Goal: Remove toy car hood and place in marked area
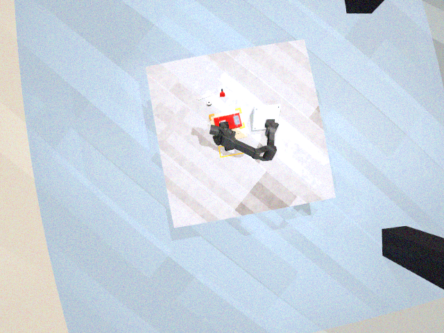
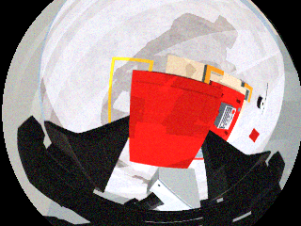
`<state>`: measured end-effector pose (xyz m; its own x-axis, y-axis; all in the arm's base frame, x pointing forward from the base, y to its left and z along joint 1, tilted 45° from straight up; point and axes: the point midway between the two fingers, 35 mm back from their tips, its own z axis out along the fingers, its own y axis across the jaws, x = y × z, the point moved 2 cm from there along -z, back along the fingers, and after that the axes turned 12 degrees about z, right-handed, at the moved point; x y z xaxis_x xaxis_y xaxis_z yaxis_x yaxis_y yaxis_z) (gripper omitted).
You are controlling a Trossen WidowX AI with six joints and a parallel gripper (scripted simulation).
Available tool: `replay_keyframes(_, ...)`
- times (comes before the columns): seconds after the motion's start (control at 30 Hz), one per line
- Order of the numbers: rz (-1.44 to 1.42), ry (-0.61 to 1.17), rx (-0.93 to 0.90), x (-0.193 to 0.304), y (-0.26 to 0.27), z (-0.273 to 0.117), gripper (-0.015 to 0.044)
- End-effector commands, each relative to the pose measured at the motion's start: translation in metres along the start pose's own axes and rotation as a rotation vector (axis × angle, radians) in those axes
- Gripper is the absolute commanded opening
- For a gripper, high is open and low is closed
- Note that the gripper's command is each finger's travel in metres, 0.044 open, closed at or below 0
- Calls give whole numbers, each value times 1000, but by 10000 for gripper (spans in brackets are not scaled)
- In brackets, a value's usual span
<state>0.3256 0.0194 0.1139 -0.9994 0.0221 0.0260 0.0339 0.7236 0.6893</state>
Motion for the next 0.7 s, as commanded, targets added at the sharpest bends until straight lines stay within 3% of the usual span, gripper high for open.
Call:
replay_keyframes(0.0,7,5,-7,9,18,0,0)
replay_keyframes(0.37,3,10,-20,39,69,-1,0)
replay_keyframes(0.67,3,10,-21,41,71,2,0)
